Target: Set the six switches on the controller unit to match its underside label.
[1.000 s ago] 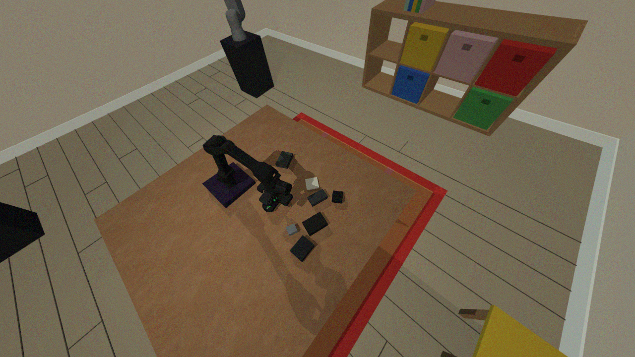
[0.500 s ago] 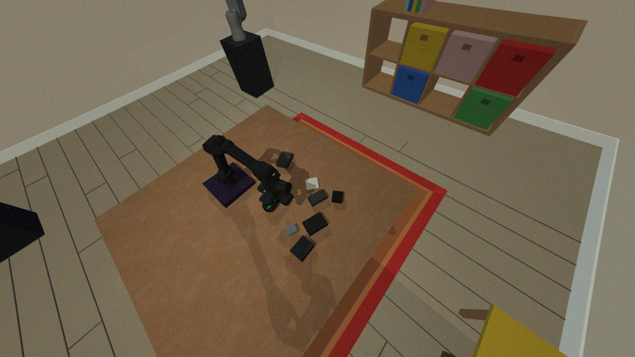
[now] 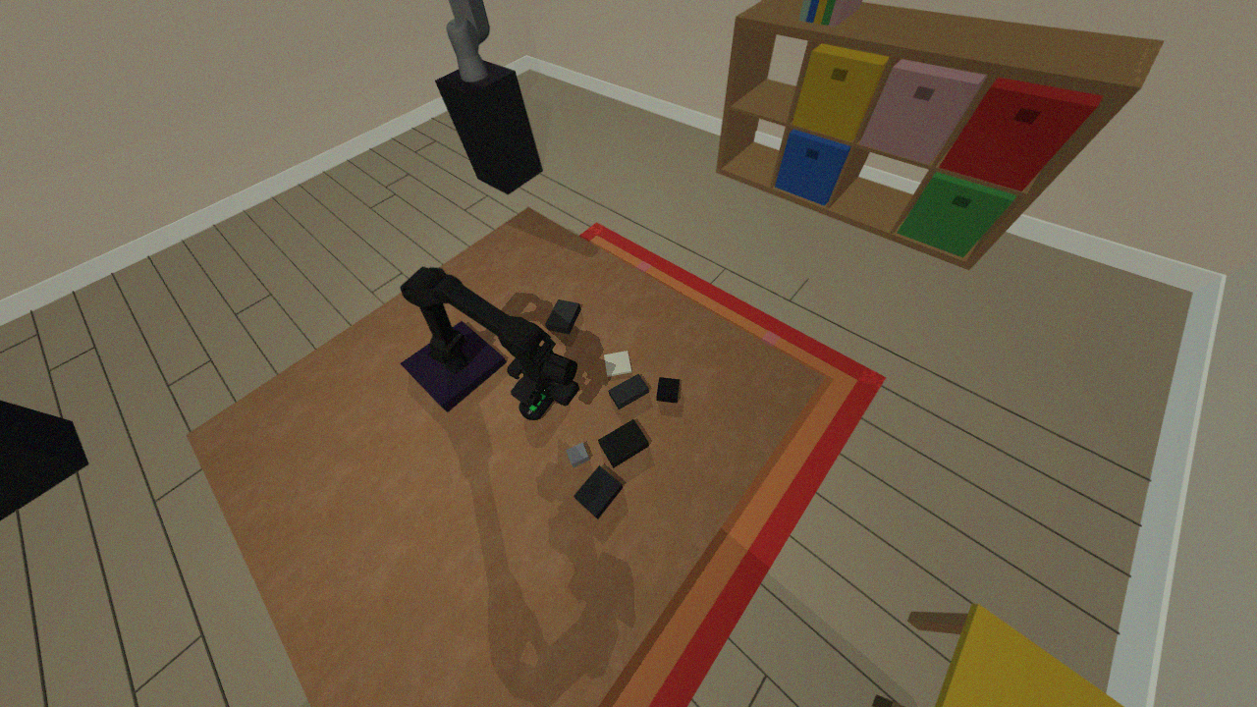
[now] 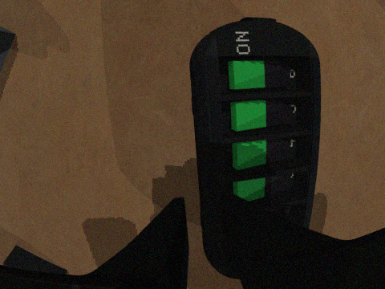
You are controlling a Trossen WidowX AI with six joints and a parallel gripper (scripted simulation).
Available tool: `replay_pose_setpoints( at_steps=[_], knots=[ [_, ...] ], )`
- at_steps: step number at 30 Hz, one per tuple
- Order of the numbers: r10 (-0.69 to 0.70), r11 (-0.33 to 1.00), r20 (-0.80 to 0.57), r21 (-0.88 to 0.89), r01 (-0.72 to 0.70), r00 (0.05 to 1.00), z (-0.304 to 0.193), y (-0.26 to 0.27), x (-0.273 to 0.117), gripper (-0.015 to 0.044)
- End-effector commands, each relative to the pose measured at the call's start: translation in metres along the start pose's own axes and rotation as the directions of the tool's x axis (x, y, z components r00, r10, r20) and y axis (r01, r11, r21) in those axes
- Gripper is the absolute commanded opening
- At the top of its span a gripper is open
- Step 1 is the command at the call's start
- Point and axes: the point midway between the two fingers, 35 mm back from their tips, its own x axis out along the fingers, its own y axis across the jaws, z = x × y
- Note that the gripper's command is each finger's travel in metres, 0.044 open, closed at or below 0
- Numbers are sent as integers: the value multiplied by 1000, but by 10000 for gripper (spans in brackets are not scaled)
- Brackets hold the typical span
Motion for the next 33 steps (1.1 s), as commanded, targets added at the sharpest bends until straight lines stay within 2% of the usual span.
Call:
replay_pose_setpoints(
  at_steps=[1,6,17,27,33],
  knots=[
    [27,1000,-3,-3,-27,1000,0,3,-36,157],
    [27,1000,-3,-3,-27,1000,0,3,-38,289],
    [27,1000,-3,-3,-27,1000,0,3,-38,0],
    [27,1000,-3,-3,-27,1000,0,3,-38,0],
    [29,1000,-3,0,-29,1000,0,3,-37,157]
  ],
)
